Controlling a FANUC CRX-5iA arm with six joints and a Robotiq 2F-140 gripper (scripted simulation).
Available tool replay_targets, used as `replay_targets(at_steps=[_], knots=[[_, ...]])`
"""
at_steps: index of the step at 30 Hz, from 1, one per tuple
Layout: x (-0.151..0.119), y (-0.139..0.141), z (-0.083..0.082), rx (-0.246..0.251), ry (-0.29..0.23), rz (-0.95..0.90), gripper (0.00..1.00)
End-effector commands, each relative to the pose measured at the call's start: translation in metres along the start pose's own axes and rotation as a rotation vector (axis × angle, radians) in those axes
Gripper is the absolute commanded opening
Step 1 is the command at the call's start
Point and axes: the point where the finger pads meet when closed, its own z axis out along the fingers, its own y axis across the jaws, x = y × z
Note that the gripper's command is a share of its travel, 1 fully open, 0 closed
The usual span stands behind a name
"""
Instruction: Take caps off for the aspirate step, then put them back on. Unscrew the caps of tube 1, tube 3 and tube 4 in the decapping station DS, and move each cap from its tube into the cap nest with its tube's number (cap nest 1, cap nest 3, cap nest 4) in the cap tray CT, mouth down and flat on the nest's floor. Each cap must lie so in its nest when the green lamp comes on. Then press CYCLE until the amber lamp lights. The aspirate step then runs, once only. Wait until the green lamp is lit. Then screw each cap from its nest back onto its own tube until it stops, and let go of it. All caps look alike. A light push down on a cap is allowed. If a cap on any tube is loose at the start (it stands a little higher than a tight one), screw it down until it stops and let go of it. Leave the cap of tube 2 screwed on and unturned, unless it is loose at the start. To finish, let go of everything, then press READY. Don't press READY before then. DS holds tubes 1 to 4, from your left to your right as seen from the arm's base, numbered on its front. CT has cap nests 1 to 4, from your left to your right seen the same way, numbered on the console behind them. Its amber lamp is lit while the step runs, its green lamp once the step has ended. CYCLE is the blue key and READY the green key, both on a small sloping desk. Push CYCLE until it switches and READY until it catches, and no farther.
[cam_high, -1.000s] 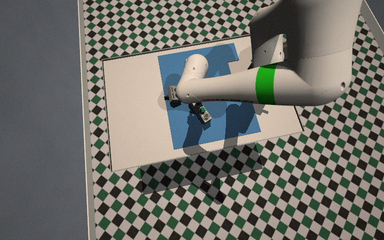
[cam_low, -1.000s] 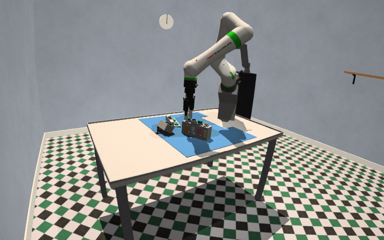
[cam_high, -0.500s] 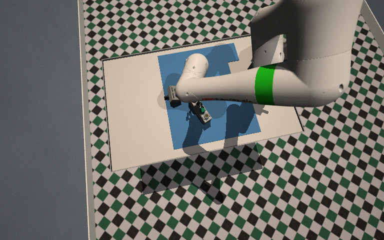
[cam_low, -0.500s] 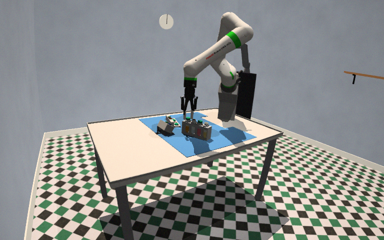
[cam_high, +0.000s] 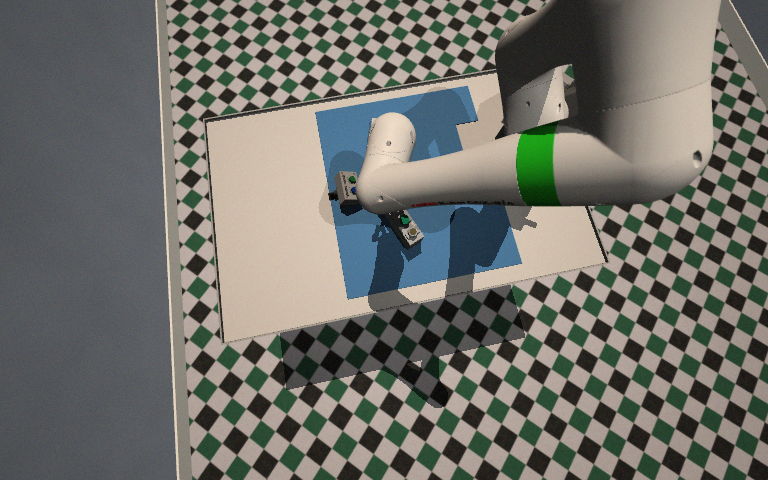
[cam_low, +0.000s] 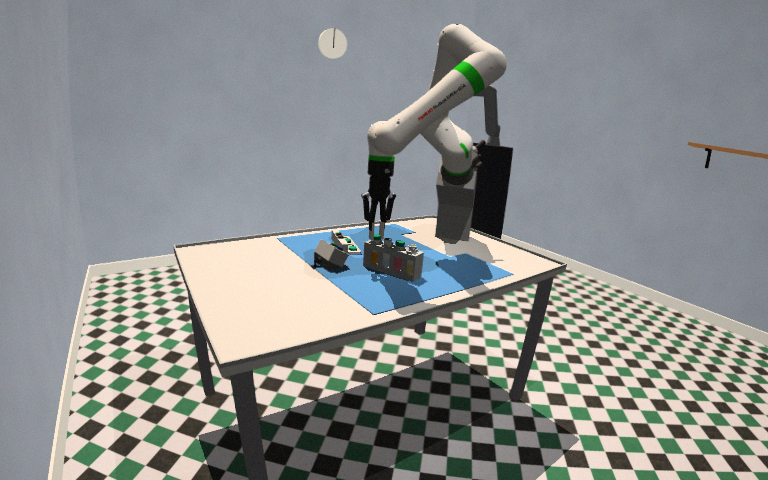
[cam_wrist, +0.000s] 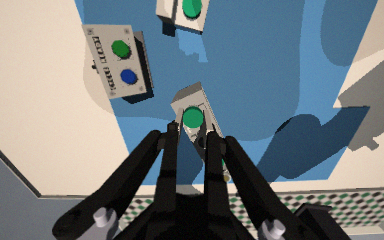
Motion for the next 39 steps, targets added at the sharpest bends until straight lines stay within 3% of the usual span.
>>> replay_targets(at_steps=[1,7,9,24,28,35,36,39], knots=[[0.0004,0.0002,0.0001,0.0,0.001,0.001,0.0],[0.0004,0.0002,0.0,0.0,0.001,-0.249,0.0],[0.0004,0.0002,0.0,0.0,0.001,-0.249,0.0],[0.0004,0.0002,-0.0004,-0.001,0.001,-0.946,0.0],[0.0004,0.0002,-0.0005,-0.001,0.001,-1.047,0.0],[0.0004,0.0002,-0.0005,-0.001,0.001,-1.047,0.0],[0.0004,0.0002,-0.0005,-0.001,0.001,-1.047,0.35],[0.0004,0.0002,-0.0005,-0.001,0.001,-1.047,0.35]])
